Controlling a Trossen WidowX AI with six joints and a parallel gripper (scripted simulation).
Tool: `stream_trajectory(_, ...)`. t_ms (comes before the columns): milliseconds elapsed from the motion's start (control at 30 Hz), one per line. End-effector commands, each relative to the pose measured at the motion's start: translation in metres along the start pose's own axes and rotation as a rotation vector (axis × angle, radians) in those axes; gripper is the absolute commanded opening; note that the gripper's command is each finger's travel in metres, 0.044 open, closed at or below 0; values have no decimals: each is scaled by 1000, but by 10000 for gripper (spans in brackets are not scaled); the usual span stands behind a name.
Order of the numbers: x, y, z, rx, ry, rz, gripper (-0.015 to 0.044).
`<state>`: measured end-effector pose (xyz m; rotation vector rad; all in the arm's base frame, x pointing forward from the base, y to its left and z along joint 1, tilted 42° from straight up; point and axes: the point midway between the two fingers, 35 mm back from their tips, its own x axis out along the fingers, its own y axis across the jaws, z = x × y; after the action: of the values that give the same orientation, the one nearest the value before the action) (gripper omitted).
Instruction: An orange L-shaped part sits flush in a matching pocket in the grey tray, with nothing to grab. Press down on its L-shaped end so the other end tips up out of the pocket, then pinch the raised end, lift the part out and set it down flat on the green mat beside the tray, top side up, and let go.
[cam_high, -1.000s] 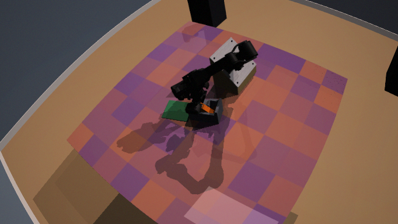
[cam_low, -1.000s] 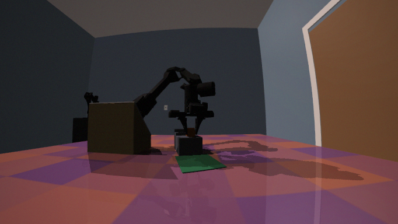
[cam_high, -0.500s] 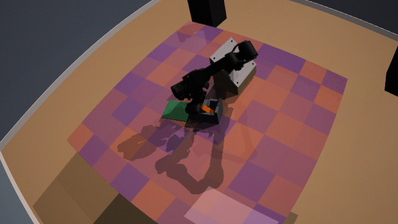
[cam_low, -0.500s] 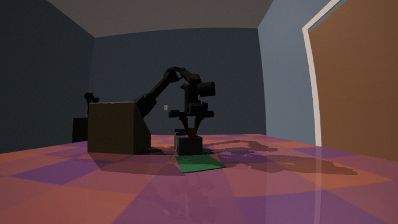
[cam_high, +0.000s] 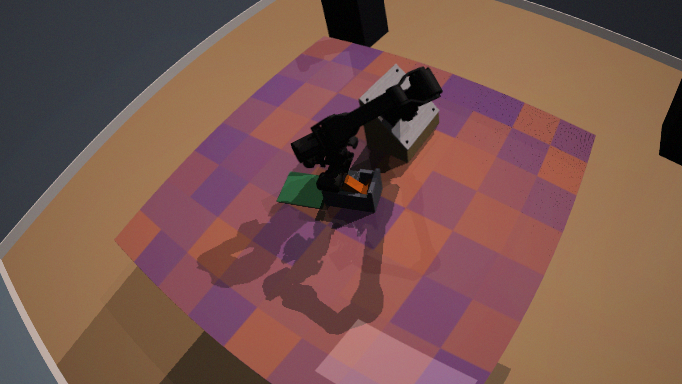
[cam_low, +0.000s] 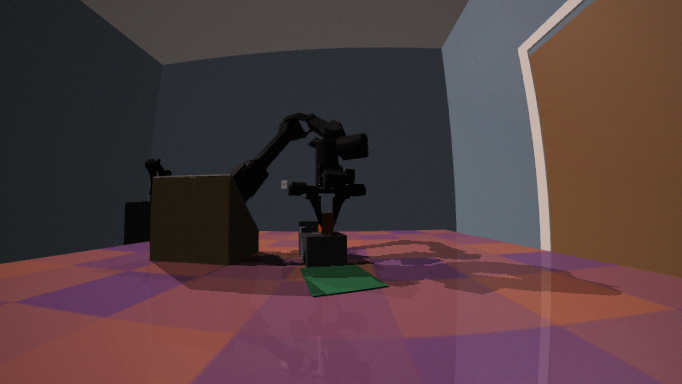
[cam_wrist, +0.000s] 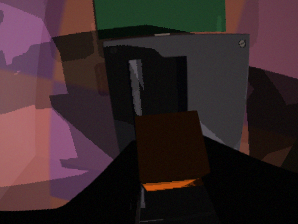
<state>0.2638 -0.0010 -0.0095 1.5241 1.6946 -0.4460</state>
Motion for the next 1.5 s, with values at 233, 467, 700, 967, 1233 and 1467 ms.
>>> stream_trajectory(233,-18,1,0,-3,1,0,0)
stream_trajectory(467,-29,1,0,-2,1,0,0)
stream_trajectory(700,-40,1,0,-2,1,0,0)
stream_trajectory(967,-53,1,0,-2,1,-1,0)
stream_trajectory(1233,-65,0,0,-1,0,-1,0)
stream_trajectory(1467,-70,0,0,-1,1,-1,0)
